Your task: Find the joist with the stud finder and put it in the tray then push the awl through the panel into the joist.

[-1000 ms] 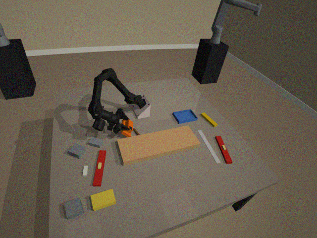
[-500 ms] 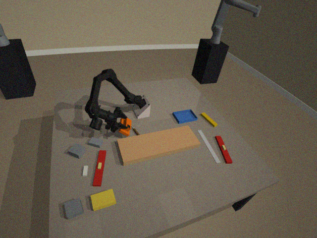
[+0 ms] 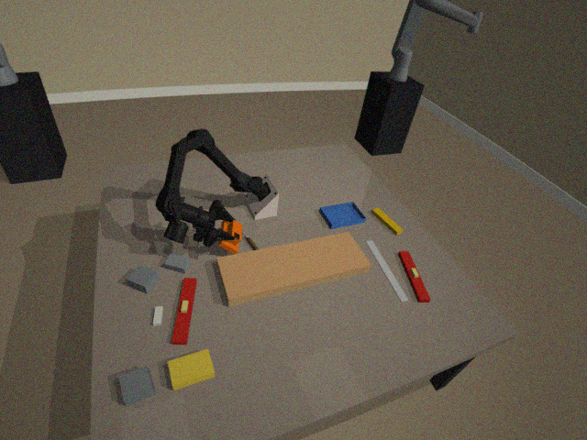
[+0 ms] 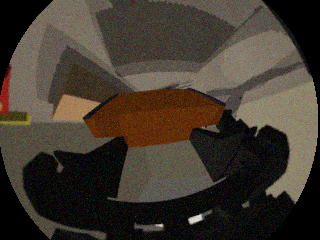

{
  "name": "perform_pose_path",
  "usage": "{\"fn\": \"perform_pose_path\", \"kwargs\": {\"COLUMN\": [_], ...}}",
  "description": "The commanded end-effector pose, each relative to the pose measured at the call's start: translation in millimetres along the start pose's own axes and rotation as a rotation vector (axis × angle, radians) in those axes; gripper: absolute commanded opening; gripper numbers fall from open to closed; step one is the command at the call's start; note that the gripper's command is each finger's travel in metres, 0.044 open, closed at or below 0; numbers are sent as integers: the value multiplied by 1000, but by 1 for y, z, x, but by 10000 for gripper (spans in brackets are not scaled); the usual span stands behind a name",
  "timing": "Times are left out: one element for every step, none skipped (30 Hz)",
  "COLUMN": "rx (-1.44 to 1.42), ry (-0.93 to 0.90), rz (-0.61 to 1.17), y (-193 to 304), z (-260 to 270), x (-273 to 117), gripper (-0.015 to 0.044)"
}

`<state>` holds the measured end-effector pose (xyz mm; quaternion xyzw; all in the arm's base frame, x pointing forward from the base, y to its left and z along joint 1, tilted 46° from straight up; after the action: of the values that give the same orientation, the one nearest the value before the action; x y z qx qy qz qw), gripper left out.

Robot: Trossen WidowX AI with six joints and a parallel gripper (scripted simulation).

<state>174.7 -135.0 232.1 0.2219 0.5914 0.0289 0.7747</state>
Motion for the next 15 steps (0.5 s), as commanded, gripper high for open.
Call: {"fn": "perform_pose_path", "kwargs": {"rx": [-4, -3, -3, -3, -3, -2, -2, -2, -2, -1, -1, -1, 1, 3, 4], "ry": [1, 1, 2, 2, 2, 3, 3, 3, 3, 3, 3, 3, 3, 2, 2], "rz": [3, 2, 1, 0, -1, -2, -3, -4, -4, -4, -4, -5, -5, -6, -7], "y": [-6, -8, -10, -12, -14, -16, -18, -19, -20, -20, -20, -20, -21, -22, -22], "z": [1, 2, 2, 2, 3, 3, 3, 3, 3, 3, 2, 3, 3, 3, 4], "x": [3, 4, 4, 5, 6, 7, 7, 8, 8, 8, 8, 8, 9, 9, 9], "gripper": [0, 0, 0, 0, 0, 0, 0, 0, 0, 0, 0, 26, 53, 79, 105]}}
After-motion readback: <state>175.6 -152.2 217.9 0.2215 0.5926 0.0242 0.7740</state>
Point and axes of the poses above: the point midway between the two fingers, 35 mm back from their tips, its own x axis out along the fingers, its own z axis across the jaws, y = z × x, the point moved 7 cm from there along -x, back along the fingers, and after that the axes turned 9 degrees about x, right-handed, at the moved point
